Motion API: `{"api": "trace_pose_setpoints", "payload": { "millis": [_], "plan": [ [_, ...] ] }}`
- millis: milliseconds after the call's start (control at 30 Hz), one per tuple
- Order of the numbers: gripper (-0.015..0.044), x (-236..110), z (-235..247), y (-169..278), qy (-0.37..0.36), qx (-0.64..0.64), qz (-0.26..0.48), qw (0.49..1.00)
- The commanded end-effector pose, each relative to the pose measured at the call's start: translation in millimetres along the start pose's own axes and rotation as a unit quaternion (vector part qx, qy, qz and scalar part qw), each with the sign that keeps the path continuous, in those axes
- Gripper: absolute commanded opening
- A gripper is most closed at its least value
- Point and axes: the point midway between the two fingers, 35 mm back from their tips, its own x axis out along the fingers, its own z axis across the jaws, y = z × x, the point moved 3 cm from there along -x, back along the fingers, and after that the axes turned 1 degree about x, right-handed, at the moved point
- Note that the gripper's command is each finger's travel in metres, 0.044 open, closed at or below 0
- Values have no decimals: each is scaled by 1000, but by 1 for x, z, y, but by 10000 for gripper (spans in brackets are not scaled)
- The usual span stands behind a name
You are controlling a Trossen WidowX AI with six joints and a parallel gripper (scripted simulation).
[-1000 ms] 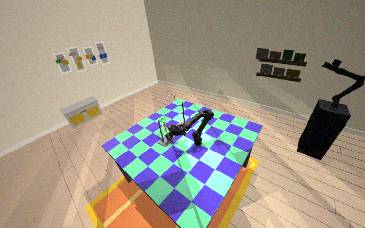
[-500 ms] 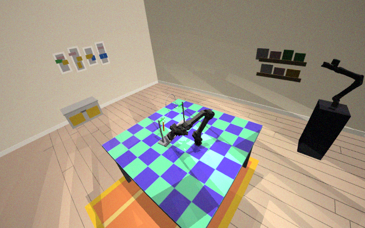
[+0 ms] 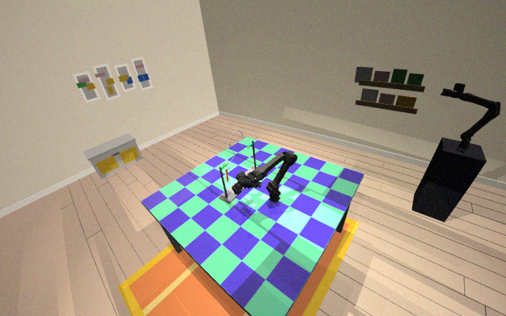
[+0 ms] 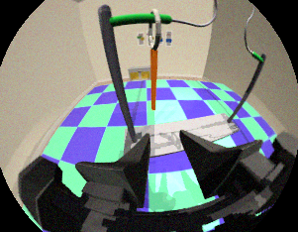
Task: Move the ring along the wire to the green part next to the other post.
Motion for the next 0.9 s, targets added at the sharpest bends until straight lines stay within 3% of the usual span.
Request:
{"api": "trace_pose_setpoints", "payload": {
  "millis": [0,133,233,867],
  "plan": [
    [265,-17,3,2,0,0,6,1000],
    [370,-45,0,-2,-2,-2,-5,1000],
    [440,-47,0,-2,-3,-2,-6,1000],
    [440,-47,0,-2,-3,-2,-6,1000]
  ]
}}
